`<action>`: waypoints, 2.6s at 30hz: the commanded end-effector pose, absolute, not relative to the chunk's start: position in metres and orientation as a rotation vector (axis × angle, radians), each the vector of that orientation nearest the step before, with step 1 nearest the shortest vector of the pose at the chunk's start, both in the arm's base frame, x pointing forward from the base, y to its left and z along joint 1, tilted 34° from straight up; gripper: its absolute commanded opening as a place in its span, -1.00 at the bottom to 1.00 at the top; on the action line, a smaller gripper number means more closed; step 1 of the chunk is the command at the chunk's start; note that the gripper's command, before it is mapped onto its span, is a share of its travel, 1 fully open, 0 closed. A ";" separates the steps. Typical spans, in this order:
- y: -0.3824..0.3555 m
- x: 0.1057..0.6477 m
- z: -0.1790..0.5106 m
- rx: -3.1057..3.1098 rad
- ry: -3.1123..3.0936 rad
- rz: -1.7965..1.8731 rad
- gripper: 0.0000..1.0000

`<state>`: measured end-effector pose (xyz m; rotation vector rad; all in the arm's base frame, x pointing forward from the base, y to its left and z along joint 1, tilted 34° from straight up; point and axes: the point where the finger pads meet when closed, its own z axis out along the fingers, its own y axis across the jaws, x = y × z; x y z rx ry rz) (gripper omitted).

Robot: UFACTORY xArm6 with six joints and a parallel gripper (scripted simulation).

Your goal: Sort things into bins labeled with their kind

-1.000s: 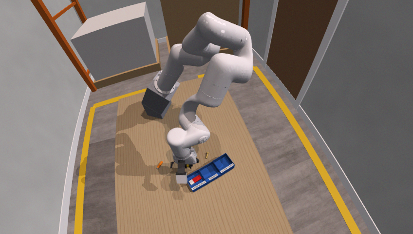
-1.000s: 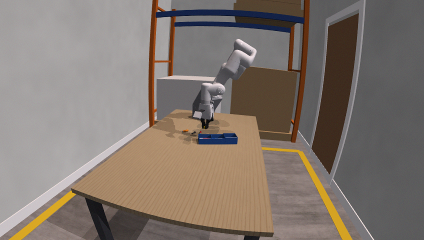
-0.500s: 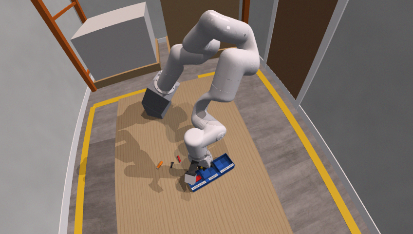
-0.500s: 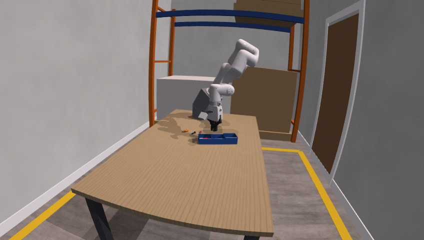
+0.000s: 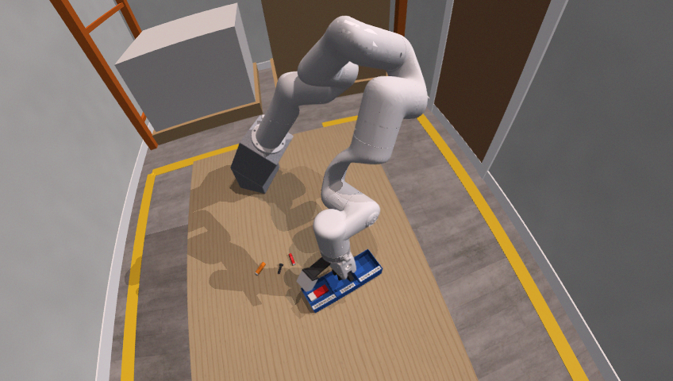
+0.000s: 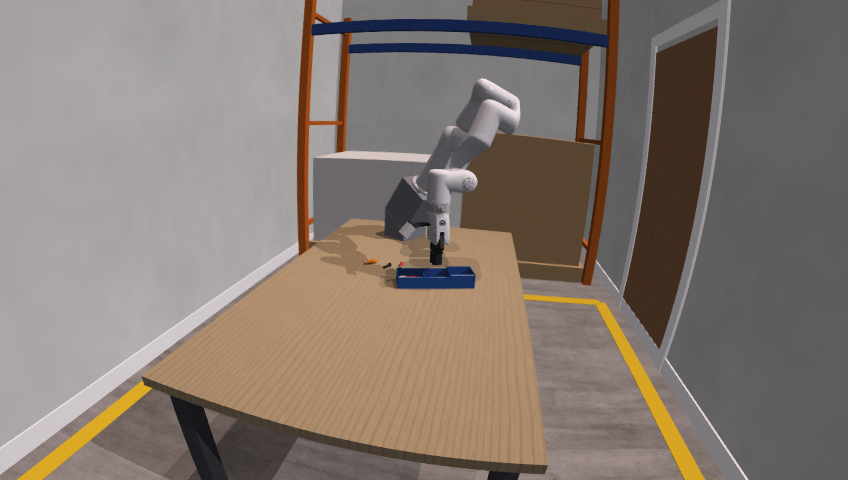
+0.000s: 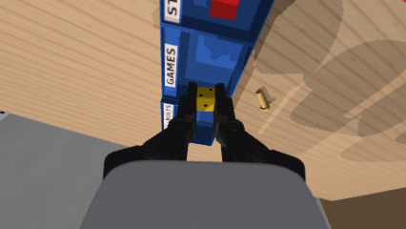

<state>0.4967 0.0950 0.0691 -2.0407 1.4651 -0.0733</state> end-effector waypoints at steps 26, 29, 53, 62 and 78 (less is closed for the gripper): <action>0.100 0.502 0.061 -1.959 1.635 0.022 -1.00; 0.103 0.504 0.056 -1.959 1.635 0.022 -1.00; 0.117 0.516 0.028 -1.959 1.635 0.022 -1.00; 0.117 0.516 0.028 -1.959 1.635 0.022 -0.39; 0.117 0.516 0.028 -1.959 1.635 0.022 -0.39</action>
